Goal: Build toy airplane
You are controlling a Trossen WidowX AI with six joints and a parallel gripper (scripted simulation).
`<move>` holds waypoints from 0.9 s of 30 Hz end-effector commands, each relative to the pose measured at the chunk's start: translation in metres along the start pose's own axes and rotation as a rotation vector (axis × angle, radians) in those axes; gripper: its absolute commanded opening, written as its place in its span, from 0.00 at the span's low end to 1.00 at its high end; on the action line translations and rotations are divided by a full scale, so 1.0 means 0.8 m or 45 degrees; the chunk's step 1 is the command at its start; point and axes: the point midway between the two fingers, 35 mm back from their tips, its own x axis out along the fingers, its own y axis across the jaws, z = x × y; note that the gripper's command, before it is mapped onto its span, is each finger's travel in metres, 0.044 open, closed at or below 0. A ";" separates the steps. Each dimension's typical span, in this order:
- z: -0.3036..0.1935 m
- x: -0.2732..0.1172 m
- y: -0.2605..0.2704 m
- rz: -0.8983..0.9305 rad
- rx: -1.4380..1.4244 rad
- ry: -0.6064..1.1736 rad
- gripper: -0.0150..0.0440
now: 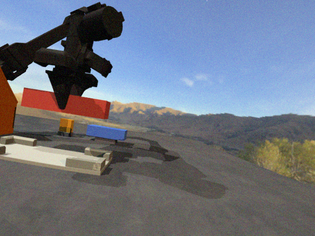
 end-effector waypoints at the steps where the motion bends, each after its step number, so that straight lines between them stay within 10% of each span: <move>1: 0.003 0.004 -0.016 -0.010 -0.031 -0.010 0.25; 17: -0.006 0.033 -0.067 -0.008 -0.113 -0.011 0.25; 27: -0.006 0.033 -0.067 -0.008 -0.113 -0.011 0.59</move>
